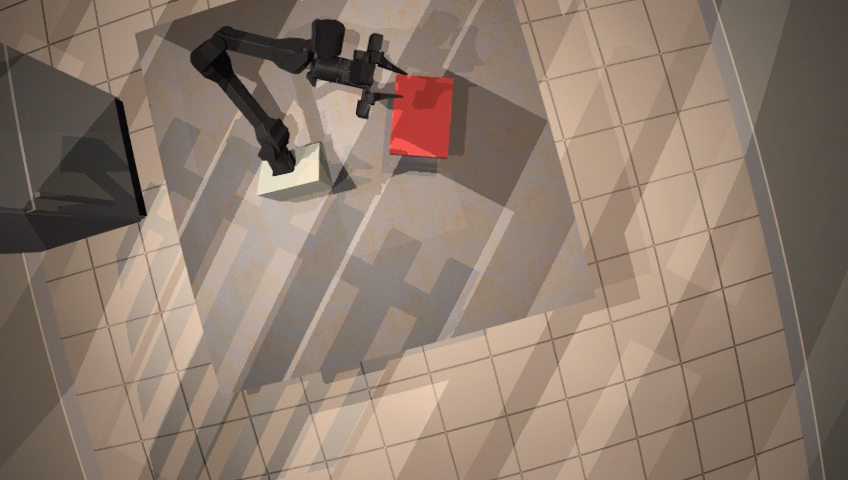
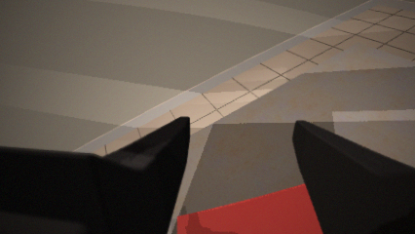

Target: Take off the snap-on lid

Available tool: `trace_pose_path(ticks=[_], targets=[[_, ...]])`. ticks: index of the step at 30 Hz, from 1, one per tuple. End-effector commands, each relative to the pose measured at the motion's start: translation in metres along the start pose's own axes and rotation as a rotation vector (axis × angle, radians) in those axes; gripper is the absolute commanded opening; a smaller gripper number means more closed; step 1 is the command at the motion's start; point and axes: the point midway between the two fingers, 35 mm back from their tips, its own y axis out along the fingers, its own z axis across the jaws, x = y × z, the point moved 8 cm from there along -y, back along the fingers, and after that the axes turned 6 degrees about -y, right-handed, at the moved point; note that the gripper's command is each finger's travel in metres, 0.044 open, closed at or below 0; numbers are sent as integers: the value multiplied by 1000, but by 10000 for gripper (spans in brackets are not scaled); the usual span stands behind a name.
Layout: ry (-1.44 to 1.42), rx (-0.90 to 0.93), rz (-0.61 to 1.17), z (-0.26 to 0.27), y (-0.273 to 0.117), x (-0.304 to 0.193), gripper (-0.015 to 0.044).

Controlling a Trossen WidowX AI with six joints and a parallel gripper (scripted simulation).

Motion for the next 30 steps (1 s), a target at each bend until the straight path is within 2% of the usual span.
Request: trace_pose_path(ticks=[1,10,15,30], targets=[[458,-37,163,-4,-9,-56,235],[996,-195,316,-17,-25,-120,235],[1206,-292,357,-25,-33,-144,235],[1218,-298,359,-25,-33,-145,235]])
